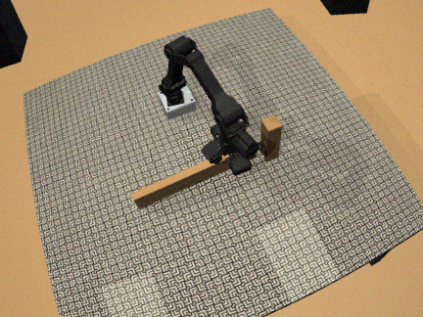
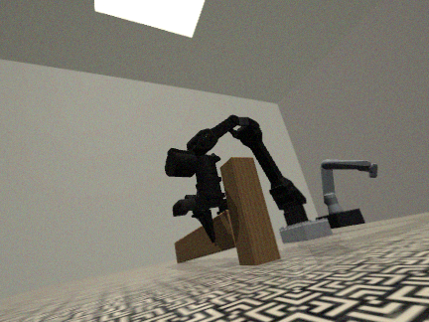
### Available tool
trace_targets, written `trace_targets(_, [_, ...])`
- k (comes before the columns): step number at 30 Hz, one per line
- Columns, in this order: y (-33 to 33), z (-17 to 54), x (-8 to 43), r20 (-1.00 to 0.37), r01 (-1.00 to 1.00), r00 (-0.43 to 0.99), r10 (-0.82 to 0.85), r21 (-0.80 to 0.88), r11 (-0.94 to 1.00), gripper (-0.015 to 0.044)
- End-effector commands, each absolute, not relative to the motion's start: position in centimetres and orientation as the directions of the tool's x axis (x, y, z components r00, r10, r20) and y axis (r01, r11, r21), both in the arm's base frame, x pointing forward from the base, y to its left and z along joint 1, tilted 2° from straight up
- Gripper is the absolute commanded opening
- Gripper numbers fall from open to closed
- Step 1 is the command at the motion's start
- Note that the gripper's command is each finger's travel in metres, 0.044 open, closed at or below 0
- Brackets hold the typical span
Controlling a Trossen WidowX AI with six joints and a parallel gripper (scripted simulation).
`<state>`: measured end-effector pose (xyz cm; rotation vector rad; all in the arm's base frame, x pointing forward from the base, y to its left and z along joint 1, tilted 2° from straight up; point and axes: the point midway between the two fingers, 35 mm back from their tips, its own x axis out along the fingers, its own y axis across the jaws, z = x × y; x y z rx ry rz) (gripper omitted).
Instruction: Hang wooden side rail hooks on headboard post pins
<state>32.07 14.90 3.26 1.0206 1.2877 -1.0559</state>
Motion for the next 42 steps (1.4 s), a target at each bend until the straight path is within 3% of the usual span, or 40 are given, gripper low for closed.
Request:
trace_targets(1, [15.26,3.57,32.49,-1.000,0.974,0.018,-0.023,0.012,0.227,0.0000])
trace_targets(42, [15.77,3.61,32.81,-1.000,0.974,0.018,-0.022,0.012,0.227,0.0000])
